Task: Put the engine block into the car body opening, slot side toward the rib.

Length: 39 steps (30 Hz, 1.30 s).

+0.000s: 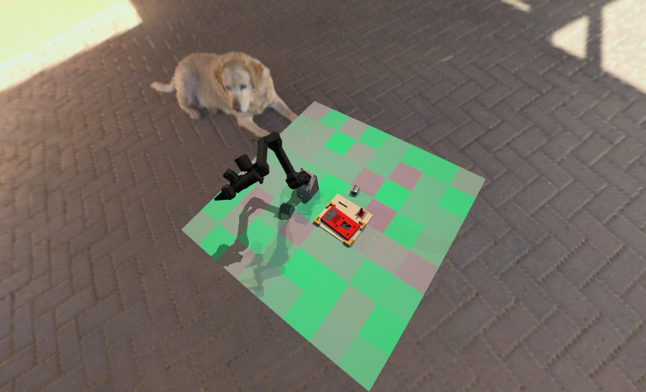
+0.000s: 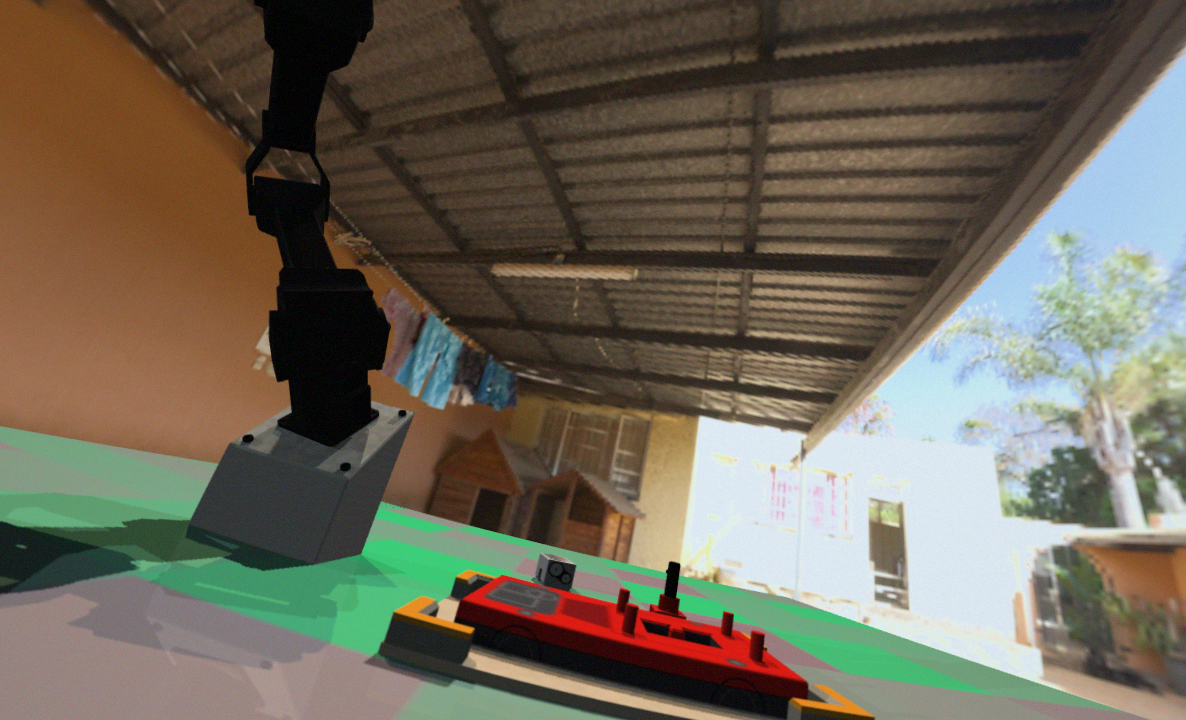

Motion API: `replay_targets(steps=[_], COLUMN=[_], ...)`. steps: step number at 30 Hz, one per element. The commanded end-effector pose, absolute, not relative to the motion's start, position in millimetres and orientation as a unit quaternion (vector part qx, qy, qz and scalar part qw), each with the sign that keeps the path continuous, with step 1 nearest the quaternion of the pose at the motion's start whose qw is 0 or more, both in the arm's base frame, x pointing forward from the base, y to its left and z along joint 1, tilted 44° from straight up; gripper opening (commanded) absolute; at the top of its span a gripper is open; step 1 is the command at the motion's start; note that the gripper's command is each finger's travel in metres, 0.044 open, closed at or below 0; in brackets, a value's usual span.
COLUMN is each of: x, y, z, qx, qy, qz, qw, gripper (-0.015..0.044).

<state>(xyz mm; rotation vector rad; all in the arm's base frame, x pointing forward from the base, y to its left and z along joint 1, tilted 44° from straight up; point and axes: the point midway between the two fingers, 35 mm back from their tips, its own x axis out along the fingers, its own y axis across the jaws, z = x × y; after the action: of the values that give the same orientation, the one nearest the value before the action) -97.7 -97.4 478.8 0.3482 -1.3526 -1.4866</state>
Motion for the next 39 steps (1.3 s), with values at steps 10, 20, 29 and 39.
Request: replay_targets(steps=[10,20,29,39], x=[-8.0,66.8,126.0,198.9], y=[-143.9,-165.1,-169.2,-163.3], z=[488.5,481.3,473.0,443.9], qx=[0.098,0.052,0.045,-0.015], qy=[-0.411,-0.293,-0.241,-0.12], qz=[-0.64,-0.626,-0.58,-0.533], qw=[0.642,0.721,0.777,0.838], gripper=[0.044,0.044,0.044,0.044])
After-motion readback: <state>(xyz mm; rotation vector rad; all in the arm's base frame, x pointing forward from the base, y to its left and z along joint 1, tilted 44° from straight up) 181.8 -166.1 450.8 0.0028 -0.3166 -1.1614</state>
